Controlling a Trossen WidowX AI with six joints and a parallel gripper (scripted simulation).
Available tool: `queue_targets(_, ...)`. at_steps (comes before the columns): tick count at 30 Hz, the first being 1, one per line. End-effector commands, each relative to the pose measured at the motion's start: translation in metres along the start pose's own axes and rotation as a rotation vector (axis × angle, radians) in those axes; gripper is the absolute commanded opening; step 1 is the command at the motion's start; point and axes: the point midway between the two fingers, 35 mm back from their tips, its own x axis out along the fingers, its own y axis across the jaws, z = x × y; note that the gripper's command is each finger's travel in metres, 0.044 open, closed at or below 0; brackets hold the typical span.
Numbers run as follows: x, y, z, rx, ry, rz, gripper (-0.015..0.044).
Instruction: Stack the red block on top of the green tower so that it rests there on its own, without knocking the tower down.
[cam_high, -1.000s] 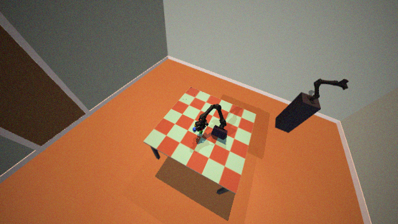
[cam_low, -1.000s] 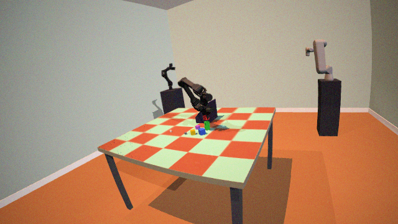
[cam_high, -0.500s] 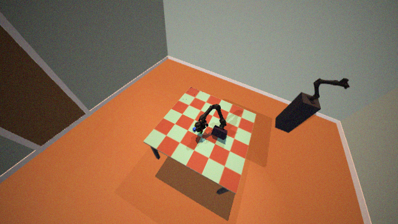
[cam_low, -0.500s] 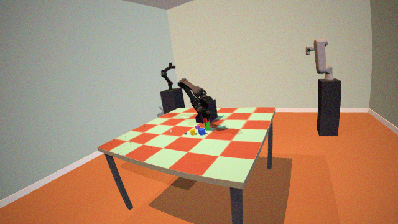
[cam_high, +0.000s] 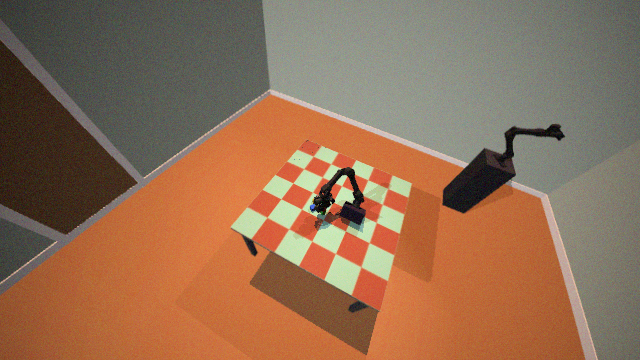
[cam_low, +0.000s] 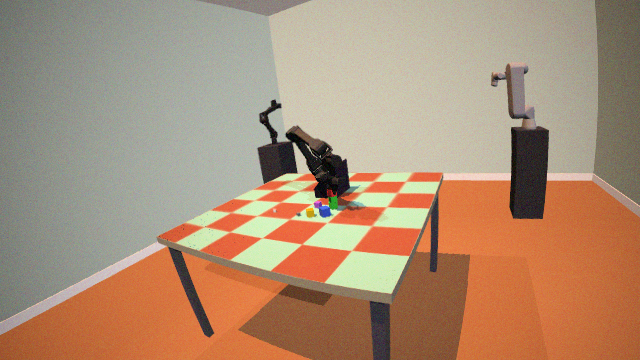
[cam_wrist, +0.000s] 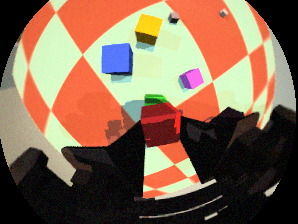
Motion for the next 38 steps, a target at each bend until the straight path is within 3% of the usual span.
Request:
queue_targets(1,0.0,0.0,0.0,0.0,0.0,0.0,0.0026)
queue_targets(17,0.0,0.0,0.0,0.0,0.0,0.0,0.044)
queue_targets(38,0.0,0.0,0.0,0.0,0.0,0.0,0.044)
